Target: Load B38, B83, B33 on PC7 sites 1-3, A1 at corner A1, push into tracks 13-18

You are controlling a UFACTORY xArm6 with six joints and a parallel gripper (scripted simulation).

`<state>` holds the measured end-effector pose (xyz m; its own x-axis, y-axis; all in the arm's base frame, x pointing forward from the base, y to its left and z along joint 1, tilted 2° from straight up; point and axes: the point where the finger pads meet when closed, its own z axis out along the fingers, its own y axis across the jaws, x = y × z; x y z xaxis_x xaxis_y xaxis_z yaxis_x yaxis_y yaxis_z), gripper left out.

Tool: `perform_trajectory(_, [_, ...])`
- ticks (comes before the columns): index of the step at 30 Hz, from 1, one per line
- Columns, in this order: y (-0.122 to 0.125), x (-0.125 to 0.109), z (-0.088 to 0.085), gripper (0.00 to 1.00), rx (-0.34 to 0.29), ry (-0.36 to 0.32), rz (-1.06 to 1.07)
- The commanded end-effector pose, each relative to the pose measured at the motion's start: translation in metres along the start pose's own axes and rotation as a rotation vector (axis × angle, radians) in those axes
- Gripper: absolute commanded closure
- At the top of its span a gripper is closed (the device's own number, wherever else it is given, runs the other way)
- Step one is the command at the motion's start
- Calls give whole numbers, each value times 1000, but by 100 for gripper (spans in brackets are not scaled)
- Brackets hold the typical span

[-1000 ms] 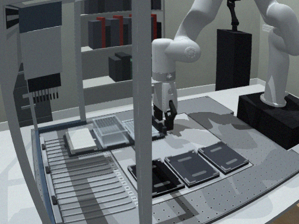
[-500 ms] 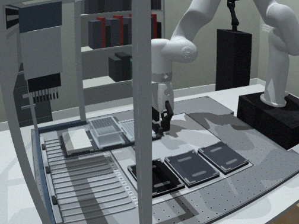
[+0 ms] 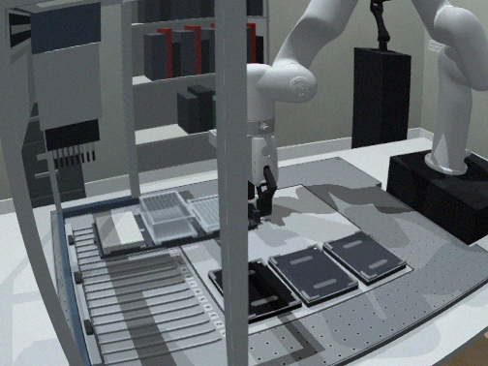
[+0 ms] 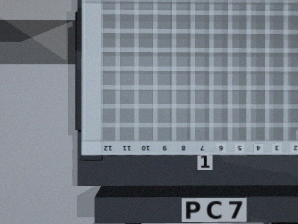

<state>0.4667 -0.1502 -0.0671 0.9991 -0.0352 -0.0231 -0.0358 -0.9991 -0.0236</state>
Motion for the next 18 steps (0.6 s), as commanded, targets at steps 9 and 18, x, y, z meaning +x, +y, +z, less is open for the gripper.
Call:
perform_trajectory(9, [1,12,-2,18,-2,5,0])
perform_trajectory(18, [1,22,-2,18,-2,5,0])
